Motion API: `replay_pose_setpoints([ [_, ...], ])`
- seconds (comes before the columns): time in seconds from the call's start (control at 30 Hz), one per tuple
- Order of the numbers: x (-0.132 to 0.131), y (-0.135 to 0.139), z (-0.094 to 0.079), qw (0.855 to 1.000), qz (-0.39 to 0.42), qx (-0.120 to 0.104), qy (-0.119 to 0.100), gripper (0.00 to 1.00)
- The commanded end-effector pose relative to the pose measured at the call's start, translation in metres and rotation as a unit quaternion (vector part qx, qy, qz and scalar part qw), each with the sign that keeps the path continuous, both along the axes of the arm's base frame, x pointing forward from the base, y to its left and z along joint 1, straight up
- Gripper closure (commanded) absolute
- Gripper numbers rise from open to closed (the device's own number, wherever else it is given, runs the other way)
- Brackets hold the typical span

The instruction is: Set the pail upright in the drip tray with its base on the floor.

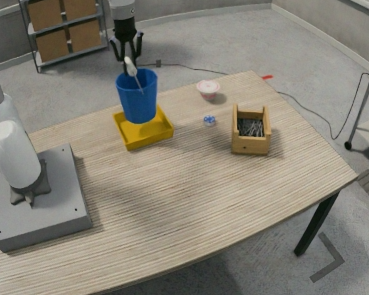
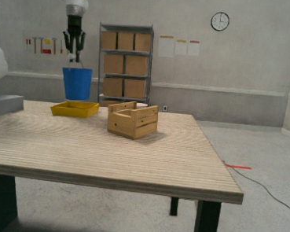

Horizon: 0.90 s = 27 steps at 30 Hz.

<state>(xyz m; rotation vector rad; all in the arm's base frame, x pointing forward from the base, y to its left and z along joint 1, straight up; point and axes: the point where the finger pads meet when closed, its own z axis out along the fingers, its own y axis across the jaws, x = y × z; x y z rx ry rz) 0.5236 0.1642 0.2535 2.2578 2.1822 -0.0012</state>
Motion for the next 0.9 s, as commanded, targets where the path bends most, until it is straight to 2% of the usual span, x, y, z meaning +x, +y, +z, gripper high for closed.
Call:
replay_pose_setpoints([
  [0.0, 0.0004, 0.0036, 0.0039, 1.000, 0.001, 0.001, 0.000, 0.90],
  [0.87, 0.0005, 0.0036, -0.0014, 1.000, 0.001, 0.001, -0.001, 0.90],
])
